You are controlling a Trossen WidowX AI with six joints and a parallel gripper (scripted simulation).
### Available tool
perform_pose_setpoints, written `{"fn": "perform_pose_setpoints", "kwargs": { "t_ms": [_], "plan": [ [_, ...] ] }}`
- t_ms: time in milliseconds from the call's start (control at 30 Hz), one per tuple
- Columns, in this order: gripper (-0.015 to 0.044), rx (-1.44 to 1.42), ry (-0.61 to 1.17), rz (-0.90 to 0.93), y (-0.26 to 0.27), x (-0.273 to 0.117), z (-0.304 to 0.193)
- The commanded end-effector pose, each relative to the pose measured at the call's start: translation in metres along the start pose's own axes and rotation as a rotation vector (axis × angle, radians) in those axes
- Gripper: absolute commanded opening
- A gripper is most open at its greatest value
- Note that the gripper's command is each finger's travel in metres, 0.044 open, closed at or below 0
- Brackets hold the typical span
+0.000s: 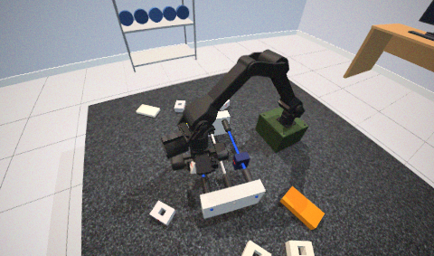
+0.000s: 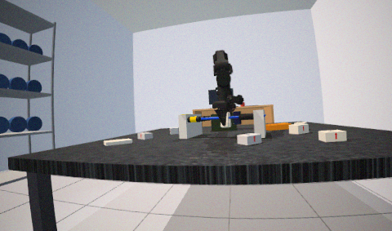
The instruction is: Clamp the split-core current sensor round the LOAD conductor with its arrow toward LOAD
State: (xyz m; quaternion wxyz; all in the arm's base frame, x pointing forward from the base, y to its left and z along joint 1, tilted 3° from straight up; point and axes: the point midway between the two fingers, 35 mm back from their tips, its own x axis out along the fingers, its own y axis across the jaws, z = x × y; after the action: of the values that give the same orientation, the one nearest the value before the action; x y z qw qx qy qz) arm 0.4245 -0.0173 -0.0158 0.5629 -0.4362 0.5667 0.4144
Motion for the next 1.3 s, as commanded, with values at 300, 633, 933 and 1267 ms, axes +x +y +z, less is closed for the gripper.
{"fn": "perform_pose_setpoints", "kwargs": {
  "t_ms": [300, 633, 933, 1267],
  "plan": [
    [0.0, -0.002, 0.002, 0.002, 0.0, -0.009, 0.0],
    [0.0, -0.004, 0.005, 0.005, 0.0, -0.018, 0.0],
    [0.0, -0.003, 0.002, 0.012, 0.001, -0.015, 0.001],
    [0.0184, -0.003, 0.002, 0.012, 0.001, -0.015, 0.001]
  ]
}}
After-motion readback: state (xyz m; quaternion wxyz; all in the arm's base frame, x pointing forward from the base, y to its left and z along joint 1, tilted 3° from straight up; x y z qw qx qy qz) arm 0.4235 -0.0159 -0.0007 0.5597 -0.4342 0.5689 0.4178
